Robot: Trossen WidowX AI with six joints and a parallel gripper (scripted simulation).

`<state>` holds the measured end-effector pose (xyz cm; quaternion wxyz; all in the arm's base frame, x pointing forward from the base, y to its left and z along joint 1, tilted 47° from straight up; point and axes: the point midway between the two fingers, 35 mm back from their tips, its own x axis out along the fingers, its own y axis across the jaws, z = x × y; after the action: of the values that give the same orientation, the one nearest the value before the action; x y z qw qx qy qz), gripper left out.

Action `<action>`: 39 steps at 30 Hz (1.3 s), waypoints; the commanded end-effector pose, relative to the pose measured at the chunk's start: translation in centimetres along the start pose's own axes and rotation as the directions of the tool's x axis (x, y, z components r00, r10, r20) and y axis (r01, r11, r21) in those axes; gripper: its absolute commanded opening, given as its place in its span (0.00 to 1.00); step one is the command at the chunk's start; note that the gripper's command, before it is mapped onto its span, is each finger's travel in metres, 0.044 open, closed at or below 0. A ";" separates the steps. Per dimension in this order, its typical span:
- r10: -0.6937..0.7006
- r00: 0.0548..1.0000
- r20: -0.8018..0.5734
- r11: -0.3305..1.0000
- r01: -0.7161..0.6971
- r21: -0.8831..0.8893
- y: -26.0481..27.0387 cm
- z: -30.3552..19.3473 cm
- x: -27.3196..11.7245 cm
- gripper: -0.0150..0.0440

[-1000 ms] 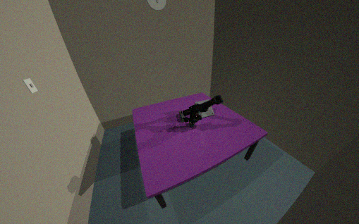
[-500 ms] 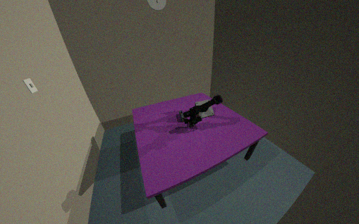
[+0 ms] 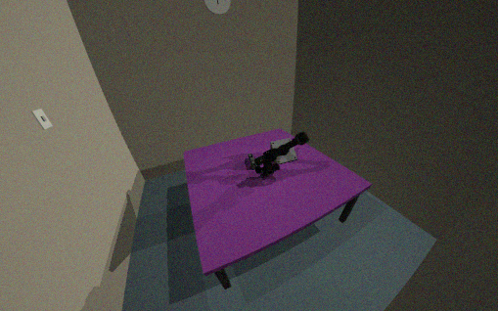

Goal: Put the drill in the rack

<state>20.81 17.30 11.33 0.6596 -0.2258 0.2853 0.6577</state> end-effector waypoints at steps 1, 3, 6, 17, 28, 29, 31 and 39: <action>0.005 1.000 -0.007 1.000 -0.005 -0.002 0.0 -0.3 0.7 0.25; 0.005 1.000 -0.007 1.000 -0.005 -0.002 0.0 -0.4 0.8 0.25; -0.001 1.000 0.002 1.000 0.001 0.005 0.0 0.0 0.1 0.34; -0.001 1.000 0.002 1.000 0.001 0.005 0.0 0.0 0.1 0.83; 0.005 1.000 -0.009 1.000 -0.005 -0.002 0.1 -0.2 -3.2 1.00; 0.005 1.000 -0.009 1.000 -0.005 -0.002 0.1 -0.2 -3.6 1.00; 0.005 1.000 -0.010 1.000 -0.005 -0.002 0.1 -0.2 -4.6 1.00; 0.005 1.000 -0.011 1.000 -0.005 -0.001 -0.1 0.0 -7.8 1.00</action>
<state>20.97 12.04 16.02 0.6563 -0.2302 0.2905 0.6572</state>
